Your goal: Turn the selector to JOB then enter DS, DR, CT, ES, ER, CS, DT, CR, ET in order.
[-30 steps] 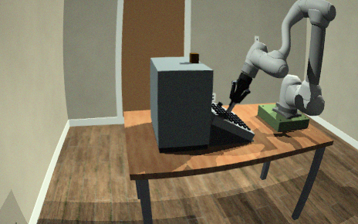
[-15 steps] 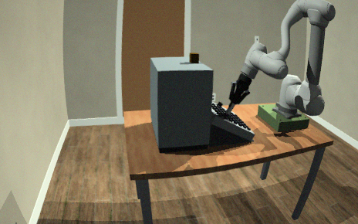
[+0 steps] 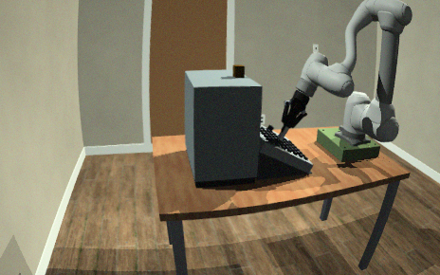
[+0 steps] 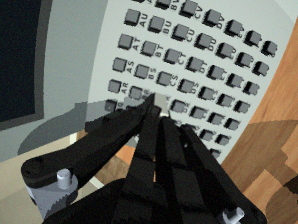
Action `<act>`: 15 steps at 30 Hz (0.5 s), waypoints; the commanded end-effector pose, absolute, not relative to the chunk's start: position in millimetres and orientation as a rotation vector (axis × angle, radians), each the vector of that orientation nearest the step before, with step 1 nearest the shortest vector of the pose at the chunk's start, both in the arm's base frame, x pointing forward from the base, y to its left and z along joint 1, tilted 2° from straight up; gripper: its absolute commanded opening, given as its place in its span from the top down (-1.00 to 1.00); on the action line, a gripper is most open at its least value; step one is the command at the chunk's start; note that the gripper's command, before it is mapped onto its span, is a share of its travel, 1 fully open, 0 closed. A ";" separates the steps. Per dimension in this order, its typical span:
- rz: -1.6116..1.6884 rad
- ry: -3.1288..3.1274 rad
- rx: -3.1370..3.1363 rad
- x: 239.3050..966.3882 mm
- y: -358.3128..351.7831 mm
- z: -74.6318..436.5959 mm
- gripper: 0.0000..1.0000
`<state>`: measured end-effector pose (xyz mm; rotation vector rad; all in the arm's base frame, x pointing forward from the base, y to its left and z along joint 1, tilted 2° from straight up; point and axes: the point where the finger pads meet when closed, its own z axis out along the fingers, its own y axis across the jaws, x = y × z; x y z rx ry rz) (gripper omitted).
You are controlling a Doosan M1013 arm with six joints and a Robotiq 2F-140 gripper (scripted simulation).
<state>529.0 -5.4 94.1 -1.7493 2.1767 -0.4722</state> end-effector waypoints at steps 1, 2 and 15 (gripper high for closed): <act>-0.472 2.177 -1.749 529.1 -5.4 93.8 1.00; -0.472 2.177 -1.749 529.2 -5.4 93.6 1.00; -0.472 2.177 -1.749 531.4 -5.7 89.2 1.00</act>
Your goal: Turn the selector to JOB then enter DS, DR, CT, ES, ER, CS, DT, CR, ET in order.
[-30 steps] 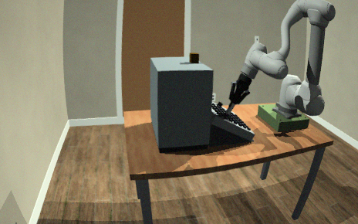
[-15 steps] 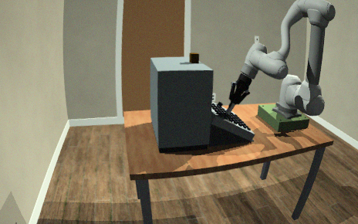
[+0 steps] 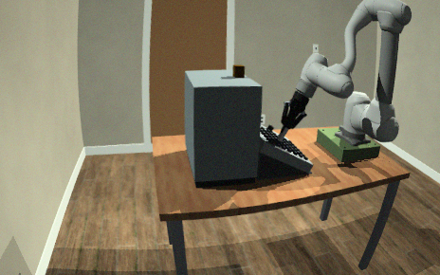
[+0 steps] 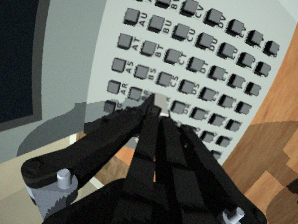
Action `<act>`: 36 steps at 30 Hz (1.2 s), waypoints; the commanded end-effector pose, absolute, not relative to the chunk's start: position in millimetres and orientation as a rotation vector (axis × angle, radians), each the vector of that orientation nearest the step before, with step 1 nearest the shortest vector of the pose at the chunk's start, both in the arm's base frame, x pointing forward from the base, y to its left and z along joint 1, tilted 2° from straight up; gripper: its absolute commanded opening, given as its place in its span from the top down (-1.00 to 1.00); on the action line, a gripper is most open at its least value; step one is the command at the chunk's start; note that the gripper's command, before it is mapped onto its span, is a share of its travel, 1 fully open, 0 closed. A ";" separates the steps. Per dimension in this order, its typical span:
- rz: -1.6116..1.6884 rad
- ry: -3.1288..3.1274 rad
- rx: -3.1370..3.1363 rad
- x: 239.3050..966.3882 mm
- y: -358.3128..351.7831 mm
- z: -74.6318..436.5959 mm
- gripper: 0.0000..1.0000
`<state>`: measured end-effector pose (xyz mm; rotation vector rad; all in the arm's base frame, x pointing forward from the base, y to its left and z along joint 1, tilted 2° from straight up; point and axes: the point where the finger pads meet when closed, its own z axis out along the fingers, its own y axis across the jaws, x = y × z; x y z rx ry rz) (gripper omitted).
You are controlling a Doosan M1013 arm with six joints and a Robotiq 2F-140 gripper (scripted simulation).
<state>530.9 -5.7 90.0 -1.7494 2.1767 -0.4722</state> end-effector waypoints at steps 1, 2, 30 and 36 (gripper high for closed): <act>-0.472 2.177 -1.749 531.6 -5.8 88.7 1.00; -0.472 2.177 -1.749 531.9 -5.8 88.1 1.00; -0.472 2.177 -1.749 535.2 -6.3 81.3 1.00; -0.472 2.177 -1.749 535.2 -6.3 81.3 1.00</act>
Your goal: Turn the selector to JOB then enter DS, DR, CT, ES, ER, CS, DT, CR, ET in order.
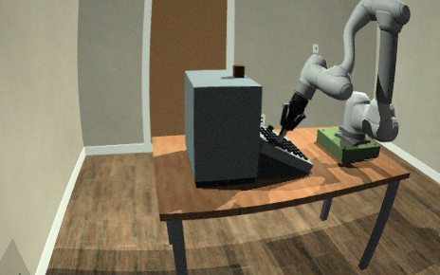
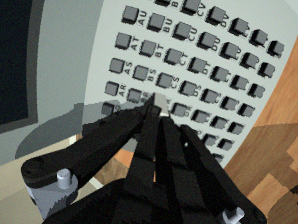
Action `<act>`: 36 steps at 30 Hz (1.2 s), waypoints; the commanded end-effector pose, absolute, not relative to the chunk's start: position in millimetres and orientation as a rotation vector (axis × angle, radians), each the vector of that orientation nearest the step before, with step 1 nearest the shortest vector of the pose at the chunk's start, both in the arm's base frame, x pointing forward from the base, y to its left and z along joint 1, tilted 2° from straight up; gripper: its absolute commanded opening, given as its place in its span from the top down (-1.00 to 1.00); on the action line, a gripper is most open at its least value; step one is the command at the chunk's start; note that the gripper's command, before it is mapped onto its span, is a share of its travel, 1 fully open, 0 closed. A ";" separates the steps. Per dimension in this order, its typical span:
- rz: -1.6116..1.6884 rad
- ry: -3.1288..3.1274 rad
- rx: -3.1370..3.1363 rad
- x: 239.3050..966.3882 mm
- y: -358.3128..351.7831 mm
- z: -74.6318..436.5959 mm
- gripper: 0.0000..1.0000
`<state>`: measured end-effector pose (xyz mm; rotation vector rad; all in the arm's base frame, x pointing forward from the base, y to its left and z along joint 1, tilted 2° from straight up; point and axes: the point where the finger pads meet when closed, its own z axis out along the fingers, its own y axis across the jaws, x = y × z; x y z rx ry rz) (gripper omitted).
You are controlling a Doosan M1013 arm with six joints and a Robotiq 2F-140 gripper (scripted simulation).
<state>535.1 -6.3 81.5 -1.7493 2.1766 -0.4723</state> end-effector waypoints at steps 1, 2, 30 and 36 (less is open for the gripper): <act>-0.472 2.177 -1.749 535.2 -6.3 81.3 1.00; -0.472 2.177 -1.749 535.2 -6.3 81.3 1.00; -0.472 2.177 -1.749 529.7 -5.5 92.6 1.00; -0.472 2.177 -1.749 524.9 -4.8 102.6 1.00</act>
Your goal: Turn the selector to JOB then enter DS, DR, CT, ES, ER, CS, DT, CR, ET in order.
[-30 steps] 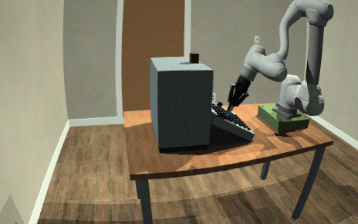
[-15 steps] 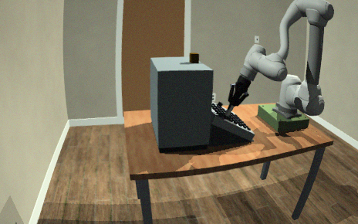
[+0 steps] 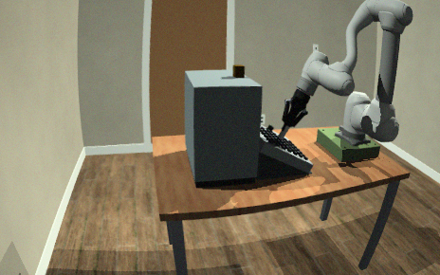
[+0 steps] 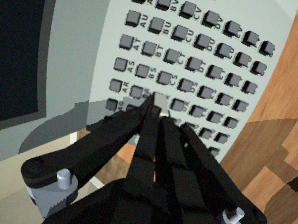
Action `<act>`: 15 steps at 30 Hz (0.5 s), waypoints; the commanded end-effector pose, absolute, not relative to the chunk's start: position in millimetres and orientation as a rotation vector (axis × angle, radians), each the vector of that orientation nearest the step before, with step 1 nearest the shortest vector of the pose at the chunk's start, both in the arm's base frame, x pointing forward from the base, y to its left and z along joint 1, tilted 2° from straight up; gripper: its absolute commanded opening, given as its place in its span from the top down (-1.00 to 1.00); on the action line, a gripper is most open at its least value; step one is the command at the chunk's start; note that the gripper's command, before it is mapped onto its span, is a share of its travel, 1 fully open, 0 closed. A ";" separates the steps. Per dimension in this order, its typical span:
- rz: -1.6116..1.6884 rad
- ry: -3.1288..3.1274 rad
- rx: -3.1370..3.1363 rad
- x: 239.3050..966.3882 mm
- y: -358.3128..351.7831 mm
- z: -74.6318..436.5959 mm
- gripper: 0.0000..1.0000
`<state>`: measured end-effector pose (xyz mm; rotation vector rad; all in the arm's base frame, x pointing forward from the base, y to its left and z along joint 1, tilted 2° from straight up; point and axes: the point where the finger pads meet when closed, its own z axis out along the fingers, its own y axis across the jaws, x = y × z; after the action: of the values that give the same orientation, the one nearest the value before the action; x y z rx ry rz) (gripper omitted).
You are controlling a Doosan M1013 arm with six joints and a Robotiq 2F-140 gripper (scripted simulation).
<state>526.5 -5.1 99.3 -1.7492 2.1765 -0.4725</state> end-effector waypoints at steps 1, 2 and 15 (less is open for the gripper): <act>-0.472 2.177 -1.749 524.1 -4.7 104.2 1.00; -0.472 2.177 -1.749 523.4 -4.6 105.7 1.00; -0.472 2.177 -1.749 519.3 -4.0 114.1 1.00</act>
<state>519.5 -4.1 113.5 -1.7495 2.1769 -0.4719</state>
